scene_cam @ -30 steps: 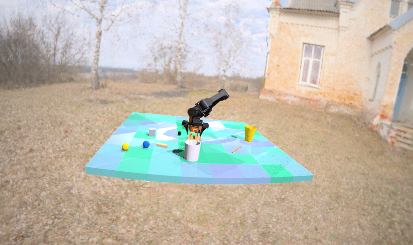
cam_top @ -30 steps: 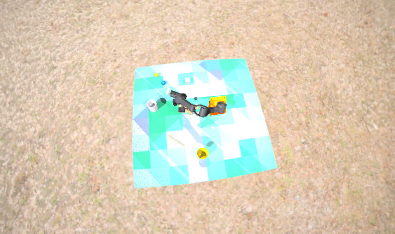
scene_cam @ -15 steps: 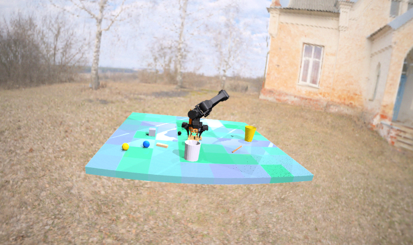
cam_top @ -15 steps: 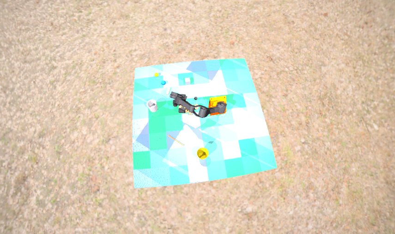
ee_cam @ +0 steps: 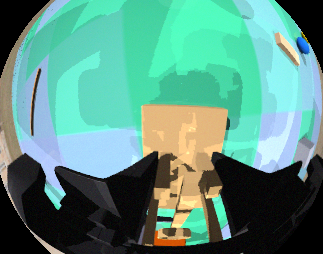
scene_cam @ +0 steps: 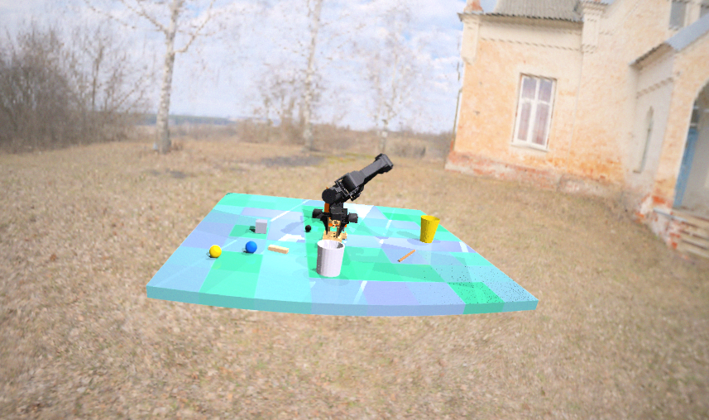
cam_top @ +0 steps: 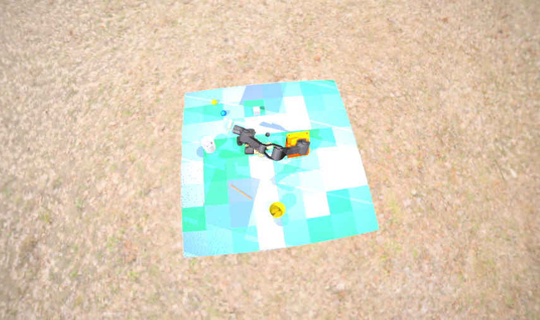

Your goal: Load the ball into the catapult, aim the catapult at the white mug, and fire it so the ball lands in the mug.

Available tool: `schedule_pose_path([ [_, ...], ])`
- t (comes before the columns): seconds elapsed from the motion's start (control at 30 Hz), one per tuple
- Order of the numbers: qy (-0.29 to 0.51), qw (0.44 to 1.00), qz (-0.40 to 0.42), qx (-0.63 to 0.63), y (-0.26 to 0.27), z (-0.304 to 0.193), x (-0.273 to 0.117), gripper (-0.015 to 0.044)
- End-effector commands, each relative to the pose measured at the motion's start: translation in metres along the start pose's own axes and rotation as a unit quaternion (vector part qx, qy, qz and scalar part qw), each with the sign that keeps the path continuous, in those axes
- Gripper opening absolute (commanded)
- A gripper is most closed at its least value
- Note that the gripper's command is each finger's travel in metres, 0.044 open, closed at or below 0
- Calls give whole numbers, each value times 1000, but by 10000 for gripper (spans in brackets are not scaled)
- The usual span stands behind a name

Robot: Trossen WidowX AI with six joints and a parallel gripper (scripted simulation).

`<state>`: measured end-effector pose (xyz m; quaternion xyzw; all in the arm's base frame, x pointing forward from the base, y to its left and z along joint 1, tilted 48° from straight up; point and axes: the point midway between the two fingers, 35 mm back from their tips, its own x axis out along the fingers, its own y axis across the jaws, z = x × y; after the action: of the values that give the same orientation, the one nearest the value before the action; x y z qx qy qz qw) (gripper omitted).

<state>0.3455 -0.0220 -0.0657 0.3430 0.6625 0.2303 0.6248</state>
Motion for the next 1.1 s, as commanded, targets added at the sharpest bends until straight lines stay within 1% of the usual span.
schedule_pose_path([
  [0.0,-8,1000,-3,0,-2,3,-35,6],
  [0.07,-8,1000,-3,0,-2,2,-47,0],
  [0.2,-8,1000,-2,2,-3,2,-44,0],
  [1.07,-7,1000,-1,4,-3,3,-2,0],
])
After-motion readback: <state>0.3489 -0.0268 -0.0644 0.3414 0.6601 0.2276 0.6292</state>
